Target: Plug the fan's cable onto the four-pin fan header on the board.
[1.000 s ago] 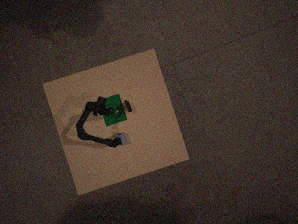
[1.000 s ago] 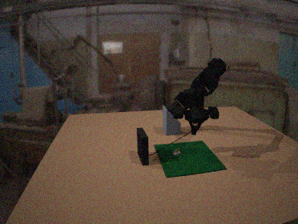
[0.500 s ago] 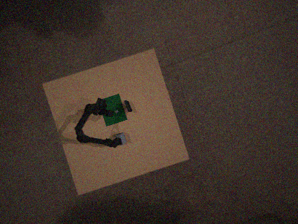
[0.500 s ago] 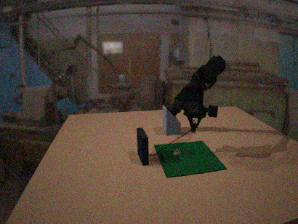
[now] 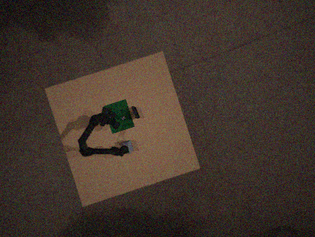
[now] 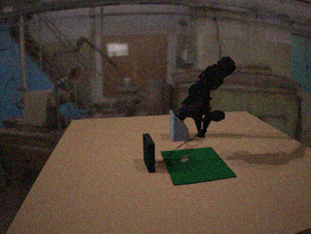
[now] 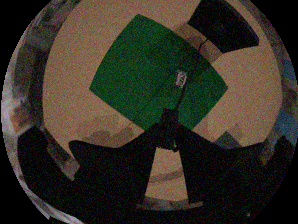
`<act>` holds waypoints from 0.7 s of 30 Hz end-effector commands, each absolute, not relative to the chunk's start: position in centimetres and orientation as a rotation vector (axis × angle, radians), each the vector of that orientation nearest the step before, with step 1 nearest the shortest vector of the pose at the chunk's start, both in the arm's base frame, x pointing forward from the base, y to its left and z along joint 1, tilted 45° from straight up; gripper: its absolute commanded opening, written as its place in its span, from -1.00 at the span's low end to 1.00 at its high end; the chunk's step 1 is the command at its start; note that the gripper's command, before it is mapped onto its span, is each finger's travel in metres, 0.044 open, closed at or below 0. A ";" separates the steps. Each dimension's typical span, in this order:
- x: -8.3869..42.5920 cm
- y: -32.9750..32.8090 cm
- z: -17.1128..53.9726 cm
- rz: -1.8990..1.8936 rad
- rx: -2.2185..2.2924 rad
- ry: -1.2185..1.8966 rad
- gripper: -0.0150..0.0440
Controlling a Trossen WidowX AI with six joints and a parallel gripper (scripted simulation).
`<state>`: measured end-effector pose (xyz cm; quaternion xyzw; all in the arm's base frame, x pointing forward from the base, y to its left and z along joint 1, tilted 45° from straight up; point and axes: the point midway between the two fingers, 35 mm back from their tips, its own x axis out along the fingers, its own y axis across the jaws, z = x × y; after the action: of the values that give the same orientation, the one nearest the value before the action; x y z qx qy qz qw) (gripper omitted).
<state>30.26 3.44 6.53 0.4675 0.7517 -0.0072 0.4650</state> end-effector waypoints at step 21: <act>28.9 4.4 4.9 -0.236 1.007 1.817 -0.49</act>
<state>29.05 4.35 5.10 0.4278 0.7541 -0.0836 0.4912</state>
